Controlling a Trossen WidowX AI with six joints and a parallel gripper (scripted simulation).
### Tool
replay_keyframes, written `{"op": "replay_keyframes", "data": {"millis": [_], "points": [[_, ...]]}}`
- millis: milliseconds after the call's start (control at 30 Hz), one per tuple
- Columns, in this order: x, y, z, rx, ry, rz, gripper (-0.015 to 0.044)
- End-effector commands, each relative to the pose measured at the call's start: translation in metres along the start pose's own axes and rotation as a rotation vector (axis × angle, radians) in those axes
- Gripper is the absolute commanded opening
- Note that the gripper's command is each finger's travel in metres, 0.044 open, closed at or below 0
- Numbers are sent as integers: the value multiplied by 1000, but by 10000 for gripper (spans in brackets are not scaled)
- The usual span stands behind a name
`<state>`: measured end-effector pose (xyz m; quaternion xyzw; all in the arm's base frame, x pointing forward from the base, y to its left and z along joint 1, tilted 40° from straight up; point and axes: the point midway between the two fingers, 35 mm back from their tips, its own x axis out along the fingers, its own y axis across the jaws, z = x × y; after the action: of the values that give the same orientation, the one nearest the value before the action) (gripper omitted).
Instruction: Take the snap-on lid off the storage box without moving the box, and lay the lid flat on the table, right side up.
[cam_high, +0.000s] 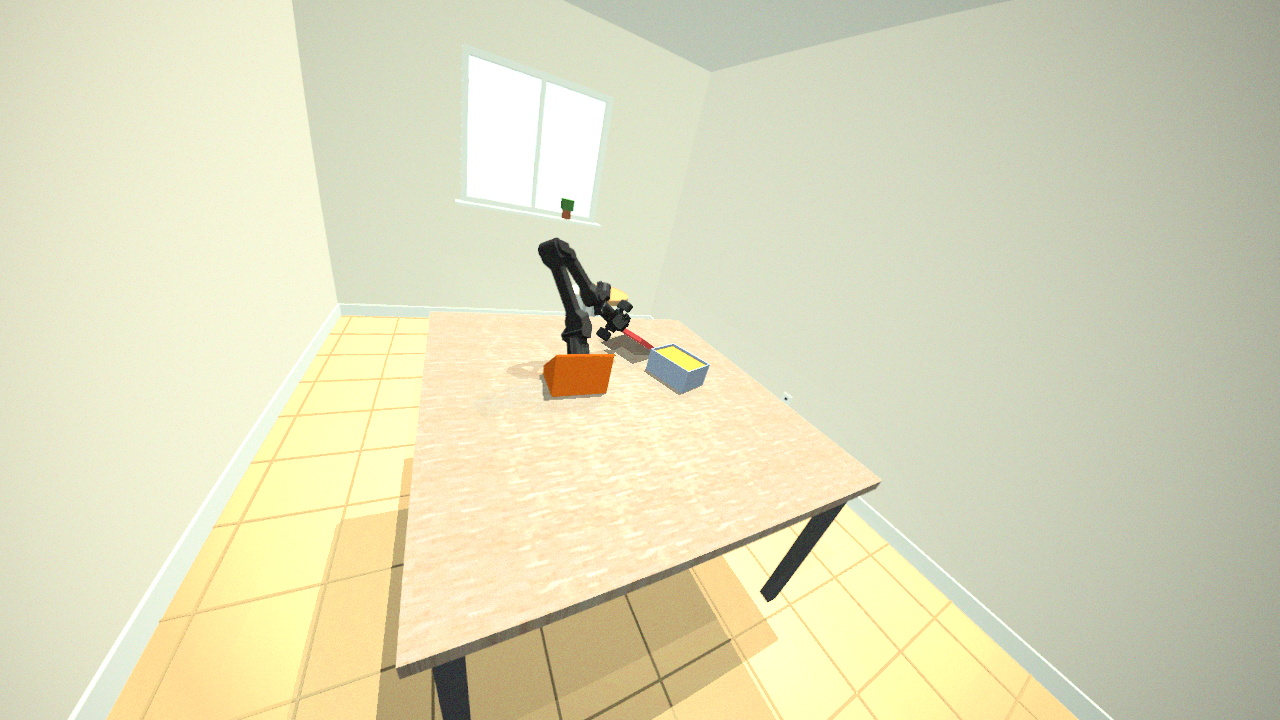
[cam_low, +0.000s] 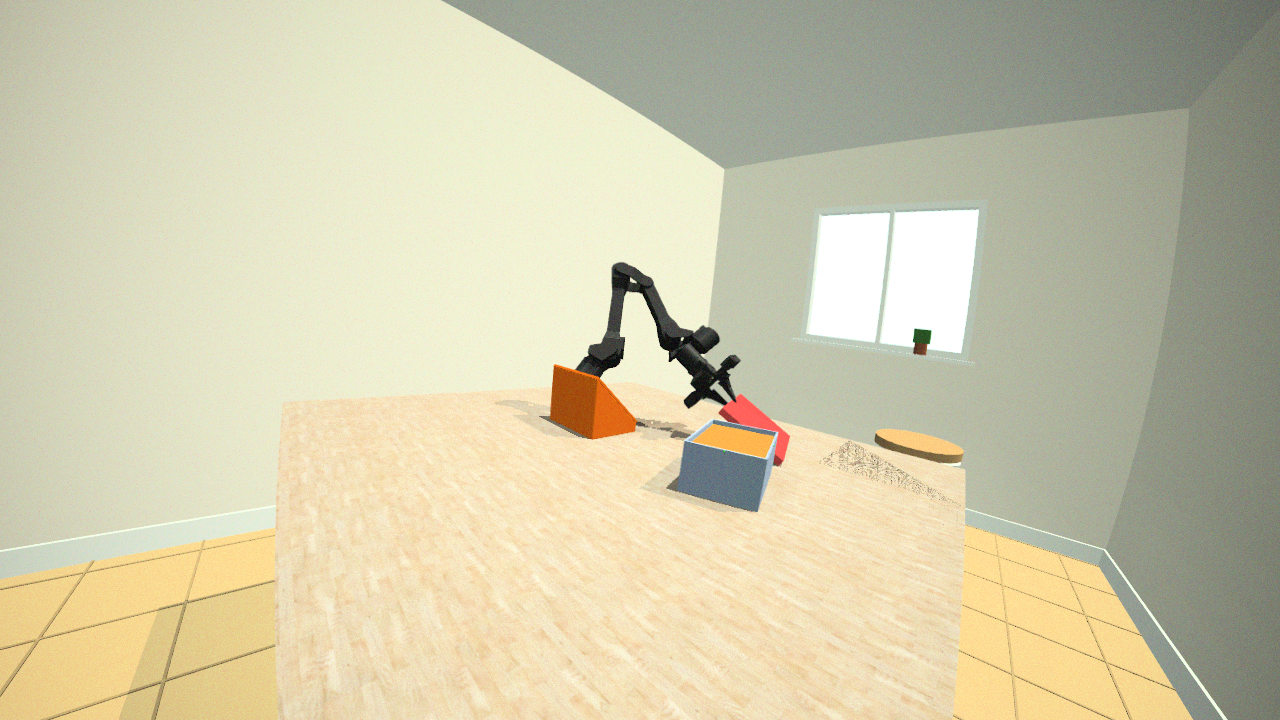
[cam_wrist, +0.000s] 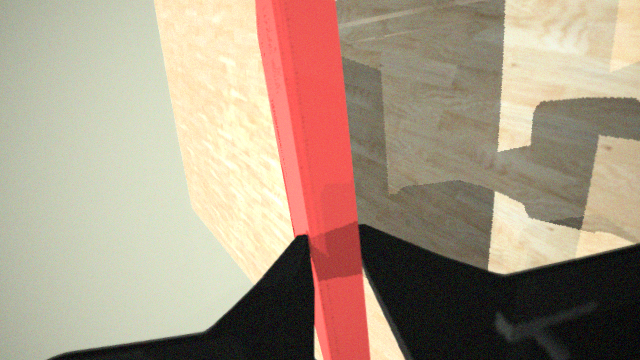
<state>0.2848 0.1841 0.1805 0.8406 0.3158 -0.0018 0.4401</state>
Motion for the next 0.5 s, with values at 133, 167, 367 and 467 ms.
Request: {"op": "replay_keyframes", "data": {"millis": [133,167,367,467], "points": [[5,-14,3,2,-8,-29,0],[6,-14,3,2,-8,-29,0],[9,-18,3,3,-7,-29,0],[10,-20,3,3,-7,-29,0]]}}
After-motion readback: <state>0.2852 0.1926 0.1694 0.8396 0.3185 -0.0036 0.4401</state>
